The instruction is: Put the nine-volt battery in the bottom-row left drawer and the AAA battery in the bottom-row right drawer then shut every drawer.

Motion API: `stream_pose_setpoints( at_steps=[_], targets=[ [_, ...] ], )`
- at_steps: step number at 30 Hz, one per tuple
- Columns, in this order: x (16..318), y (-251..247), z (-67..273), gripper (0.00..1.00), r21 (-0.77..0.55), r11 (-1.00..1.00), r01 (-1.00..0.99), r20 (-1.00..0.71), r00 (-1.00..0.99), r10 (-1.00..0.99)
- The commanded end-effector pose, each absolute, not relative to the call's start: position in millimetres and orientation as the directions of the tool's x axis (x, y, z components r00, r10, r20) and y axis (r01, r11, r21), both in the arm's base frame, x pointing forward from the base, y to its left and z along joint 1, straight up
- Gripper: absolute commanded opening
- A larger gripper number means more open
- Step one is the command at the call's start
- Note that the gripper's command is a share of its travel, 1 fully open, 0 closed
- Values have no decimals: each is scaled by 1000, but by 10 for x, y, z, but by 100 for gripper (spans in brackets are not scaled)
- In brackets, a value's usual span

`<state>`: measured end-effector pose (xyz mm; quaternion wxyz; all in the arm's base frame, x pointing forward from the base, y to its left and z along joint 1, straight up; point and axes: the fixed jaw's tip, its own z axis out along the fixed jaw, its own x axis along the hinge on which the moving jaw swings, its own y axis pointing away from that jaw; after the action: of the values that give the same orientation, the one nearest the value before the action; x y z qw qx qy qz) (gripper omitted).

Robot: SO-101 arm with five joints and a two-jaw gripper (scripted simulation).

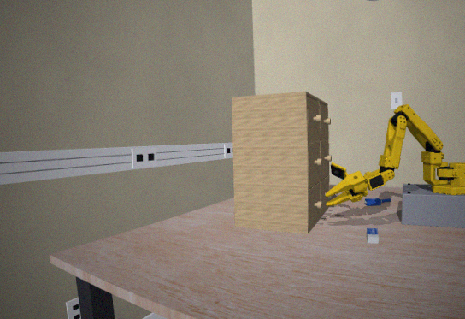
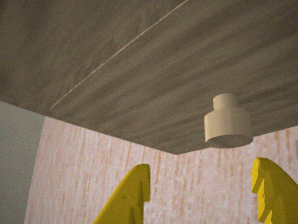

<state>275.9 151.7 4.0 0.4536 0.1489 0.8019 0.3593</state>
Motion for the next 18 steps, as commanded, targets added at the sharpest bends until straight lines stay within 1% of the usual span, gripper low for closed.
stream_pose_setpoints(
  at_steps=[1,4,9,18],
  targets=[
    [2767,1488,-10,21,712,699,-64,-610,-550,571],
    [2767,1488,-10,21,712,699,-64,-610,-550,571],
    [2908,1505,-80,21,712,700,-54,-610,-541,579],
    [2908,1505,-80,21,712,700,-54,-610,-541,579]
  ],
)
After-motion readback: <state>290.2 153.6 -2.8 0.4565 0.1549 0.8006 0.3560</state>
